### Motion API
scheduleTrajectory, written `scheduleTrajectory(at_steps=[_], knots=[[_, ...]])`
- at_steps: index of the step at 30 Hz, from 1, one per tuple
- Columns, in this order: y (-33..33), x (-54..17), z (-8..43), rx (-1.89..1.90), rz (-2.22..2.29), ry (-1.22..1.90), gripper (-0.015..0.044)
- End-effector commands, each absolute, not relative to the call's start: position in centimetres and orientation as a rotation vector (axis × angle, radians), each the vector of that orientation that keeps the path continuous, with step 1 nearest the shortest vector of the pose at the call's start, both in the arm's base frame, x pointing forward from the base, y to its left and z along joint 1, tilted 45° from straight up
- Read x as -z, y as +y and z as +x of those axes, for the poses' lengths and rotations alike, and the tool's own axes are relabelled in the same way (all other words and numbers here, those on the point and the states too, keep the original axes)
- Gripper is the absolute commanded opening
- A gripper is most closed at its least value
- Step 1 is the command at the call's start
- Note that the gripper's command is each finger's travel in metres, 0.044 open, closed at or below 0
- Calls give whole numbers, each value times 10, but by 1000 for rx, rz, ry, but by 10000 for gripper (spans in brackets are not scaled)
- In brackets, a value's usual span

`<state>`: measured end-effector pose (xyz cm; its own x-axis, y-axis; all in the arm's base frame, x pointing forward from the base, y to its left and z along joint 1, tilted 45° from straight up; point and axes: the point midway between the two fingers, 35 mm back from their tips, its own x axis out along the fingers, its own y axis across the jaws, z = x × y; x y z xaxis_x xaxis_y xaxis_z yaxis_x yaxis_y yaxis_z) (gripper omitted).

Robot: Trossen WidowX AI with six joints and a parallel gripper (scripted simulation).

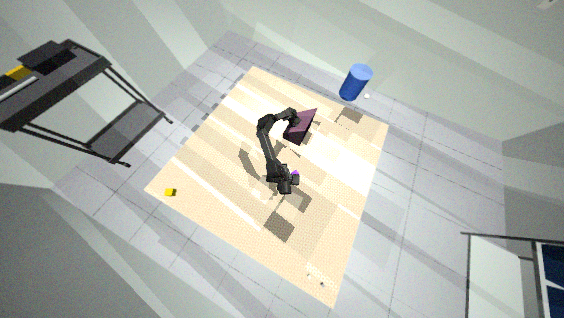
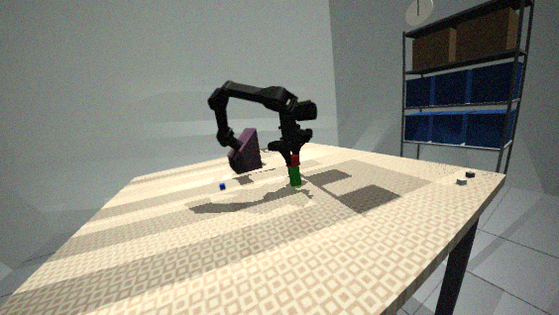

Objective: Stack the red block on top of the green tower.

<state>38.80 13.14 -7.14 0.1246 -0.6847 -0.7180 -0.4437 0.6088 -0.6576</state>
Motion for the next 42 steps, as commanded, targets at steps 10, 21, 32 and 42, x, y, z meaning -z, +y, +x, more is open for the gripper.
scheduleTrajectory(at_steps=[10,21,32,42], knots=[[130,72,388,226,-1002,1507,0],[131,72,388,226,-996,1509,53],[131,72,388,226,-996,1509,341],[131,72,388,226,-996,1509,440]])
